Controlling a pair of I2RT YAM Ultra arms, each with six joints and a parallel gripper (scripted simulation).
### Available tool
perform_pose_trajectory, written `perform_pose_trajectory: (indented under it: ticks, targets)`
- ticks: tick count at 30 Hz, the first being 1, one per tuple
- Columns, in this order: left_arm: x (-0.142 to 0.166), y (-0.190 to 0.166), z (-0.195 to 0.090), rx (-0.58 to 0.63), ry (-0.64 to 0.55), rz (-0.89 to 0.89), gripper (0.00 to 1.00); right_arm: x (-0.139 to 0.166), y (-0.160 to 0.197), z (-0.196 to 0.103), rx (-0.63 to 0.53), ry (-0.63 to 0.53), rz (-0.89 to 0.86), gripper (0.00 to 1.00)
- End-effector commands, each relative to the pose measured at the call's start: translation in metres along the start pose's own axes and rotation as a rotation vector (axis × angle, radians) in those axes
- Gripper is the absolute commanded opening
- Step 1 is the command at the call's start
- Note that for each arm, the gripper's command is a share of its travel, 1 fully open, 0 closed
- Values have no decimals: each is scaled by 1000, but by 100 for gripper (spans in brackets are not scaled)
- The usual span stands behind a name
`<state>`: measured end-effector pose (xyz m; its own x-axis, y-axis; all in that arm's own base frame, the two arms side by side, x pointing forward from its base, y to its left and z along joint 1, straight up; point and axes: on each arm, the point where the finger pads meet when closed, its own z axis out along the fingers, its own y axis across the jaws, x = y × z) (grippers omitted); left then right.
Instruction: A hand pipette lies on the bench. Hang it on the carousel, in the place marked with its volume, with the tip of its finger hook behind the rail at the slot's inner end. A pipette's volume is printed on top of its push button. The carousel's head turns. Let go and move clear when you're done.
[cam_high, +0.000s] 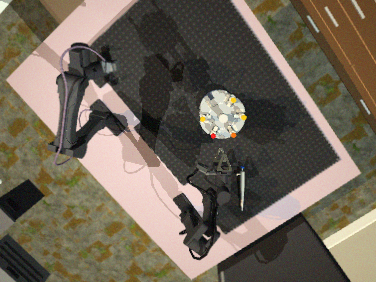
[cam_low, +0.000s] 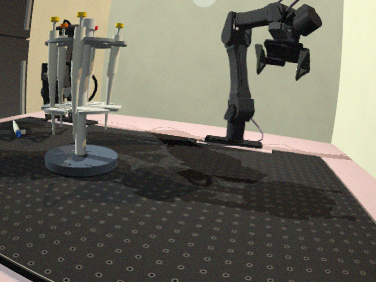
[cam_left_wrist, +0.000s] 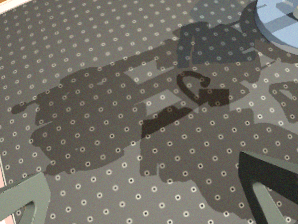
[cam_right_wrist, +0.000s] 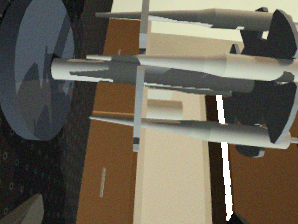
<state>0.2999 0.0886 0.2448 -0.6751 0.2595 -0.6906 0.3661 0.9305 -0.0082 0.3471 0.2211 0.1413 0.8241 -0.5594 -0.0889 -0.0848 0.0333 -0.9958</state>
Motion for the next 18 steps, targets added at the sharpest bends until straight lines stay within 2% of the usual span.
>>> perform_pose_trajectory:
  ticks: [1,4,5,6,8,9,18]
  targets:
    - [-7,3,-4,-8,-29,16,100,13,-16,-24,-3,83,136,100]
    - [-7,3,-4,-8,-29,16,100,15,-18,-30,-5,103,167,100]
    - [-7,3,-4,-8,-29,16,100,22,-32,-32,14,119,178,100]
    - [-7,3,-4,-8,-29,16,100,21,-23,-43,-10,143,228,100]
    - [-7,3,-4,-8,-29,16,100,26,-27,-55,-16,180,290,100]
    - [-7,3,-4,-8,-29,16,100,32,-47,-56,11,187,292,100]
    - [-7,3,-4,-8,-29,16,100,55,-69,-114,2,345,534,100]
